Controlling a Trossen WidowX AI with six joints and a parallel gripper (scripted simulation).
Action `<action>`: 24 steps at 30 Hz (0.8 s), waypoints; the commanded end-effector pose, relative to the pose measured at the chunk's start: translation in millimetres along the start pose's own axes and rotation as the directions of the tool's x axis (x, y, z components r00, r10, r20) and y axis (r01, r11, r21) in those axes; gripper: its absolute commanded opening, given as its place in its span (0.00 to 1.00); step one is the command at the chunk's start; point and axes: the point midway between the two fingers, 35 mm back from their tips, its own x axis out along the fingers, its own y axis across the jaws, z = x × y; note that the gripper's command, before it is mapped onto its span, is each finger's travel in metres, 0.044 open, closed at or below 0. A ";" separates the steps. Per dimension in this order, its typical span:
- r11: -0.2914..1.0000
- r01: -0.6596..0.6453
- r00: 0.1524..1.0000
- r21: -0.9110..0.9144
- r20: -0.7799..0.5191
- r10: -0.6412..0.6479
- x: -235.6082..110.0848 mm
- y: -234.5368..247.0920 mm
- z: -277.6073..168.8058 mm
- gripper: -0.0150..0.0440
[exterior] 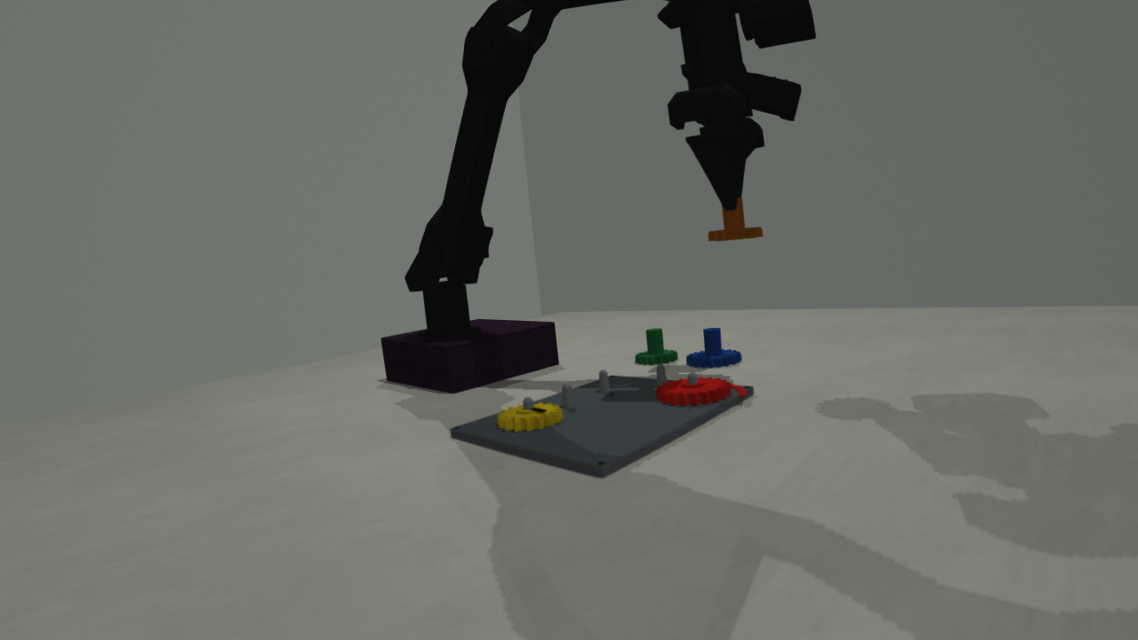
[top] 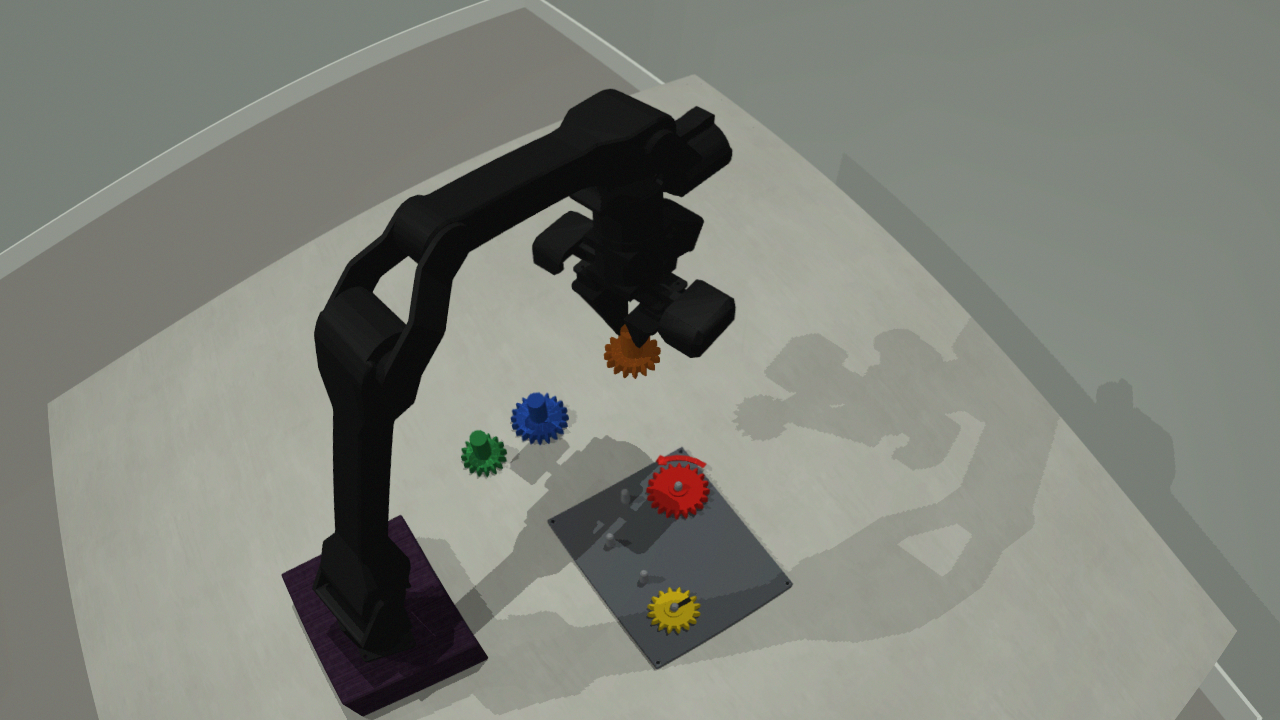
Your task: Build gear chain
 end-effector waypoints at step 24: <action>1.000 0.003 1.000 0.000 0.001 -0.003 21.5 -16.6 -16.3 0.25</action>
